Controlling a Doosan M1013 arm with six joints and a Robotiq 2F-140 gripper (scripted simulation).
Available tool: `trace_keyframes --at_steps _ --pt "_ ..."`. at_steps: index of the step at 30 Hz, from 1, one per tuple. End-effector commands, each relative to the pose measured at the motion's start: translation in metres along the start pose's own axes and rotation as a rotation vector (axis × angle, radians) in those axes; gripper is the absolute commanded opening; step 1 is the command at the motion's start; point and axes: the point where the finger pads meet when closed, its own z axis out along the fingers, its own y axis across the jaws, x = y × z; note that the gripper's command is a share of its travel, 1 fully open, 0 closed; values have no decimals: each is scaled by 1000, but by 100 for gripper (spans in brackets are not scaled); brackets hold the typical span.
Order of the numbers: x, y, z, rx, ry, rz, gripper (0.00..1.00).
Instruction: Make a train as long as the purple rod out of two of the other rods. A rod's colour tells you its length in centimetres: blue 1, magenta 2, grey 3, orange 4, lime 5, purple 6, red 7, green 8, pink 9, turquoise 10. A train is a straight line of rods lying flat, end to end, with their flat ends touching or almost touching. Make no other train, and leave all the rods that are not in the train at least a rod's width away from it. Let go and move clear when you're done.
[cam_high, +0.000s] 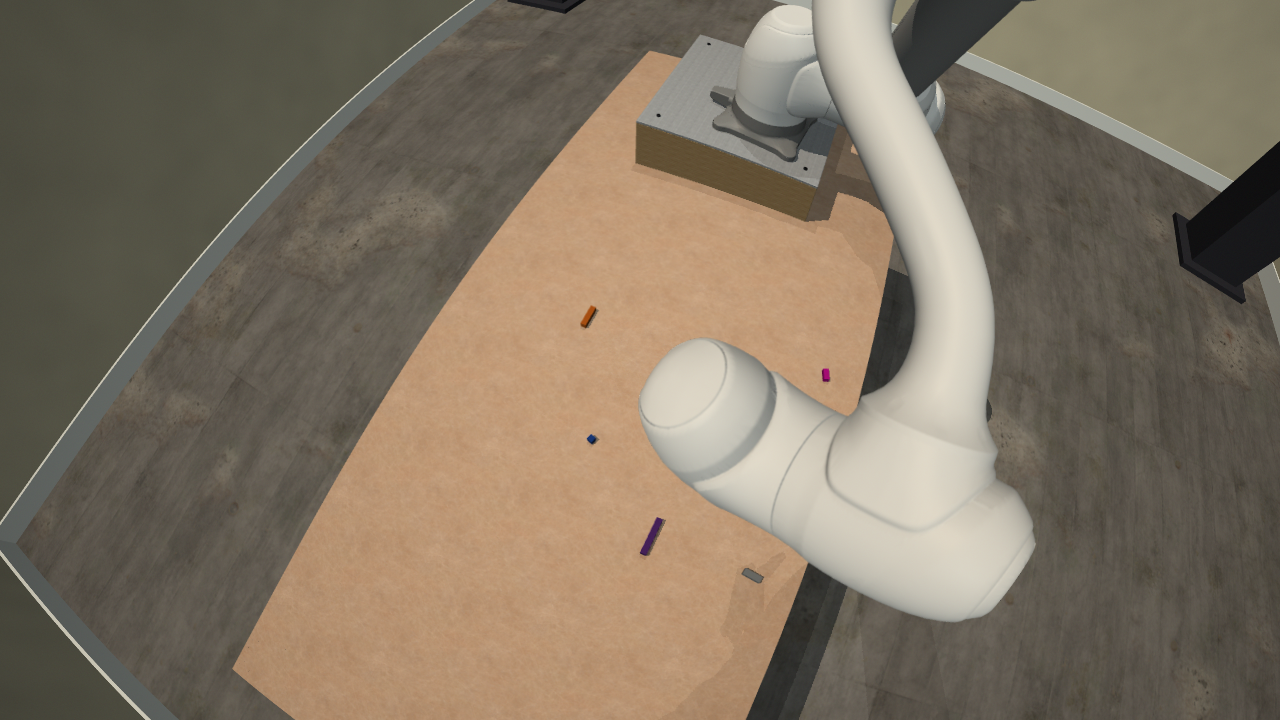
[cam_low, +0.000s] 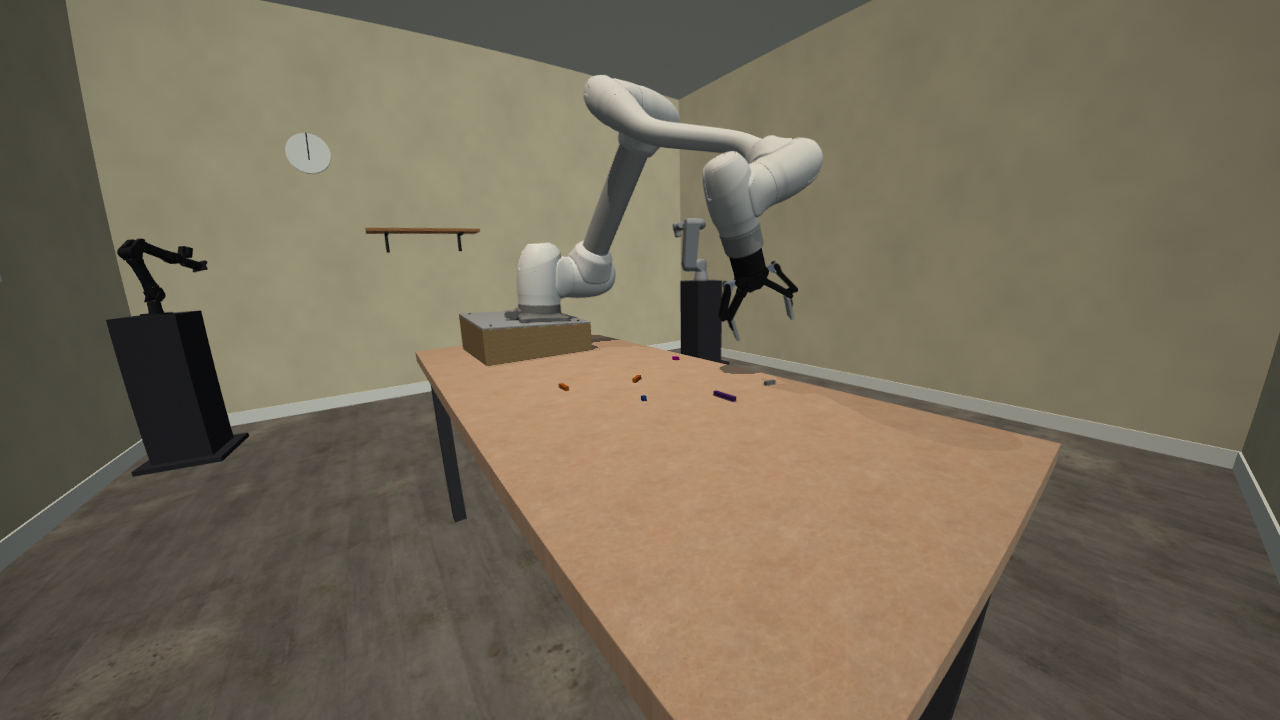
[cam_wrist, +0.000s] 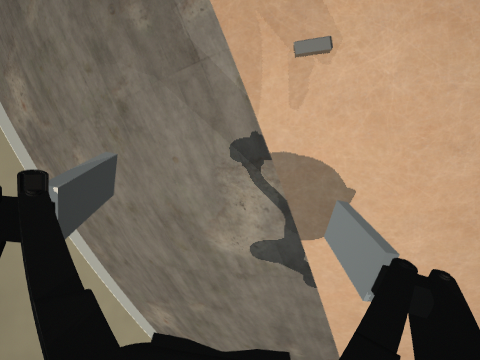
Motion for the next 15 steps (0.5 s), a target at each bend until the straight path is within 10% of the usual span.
trace_keyframes --at_steps 1,15 --pt "-24 13 11 -41 21 -66 100" --pt "-153 113 55 -287 78 -521 100"
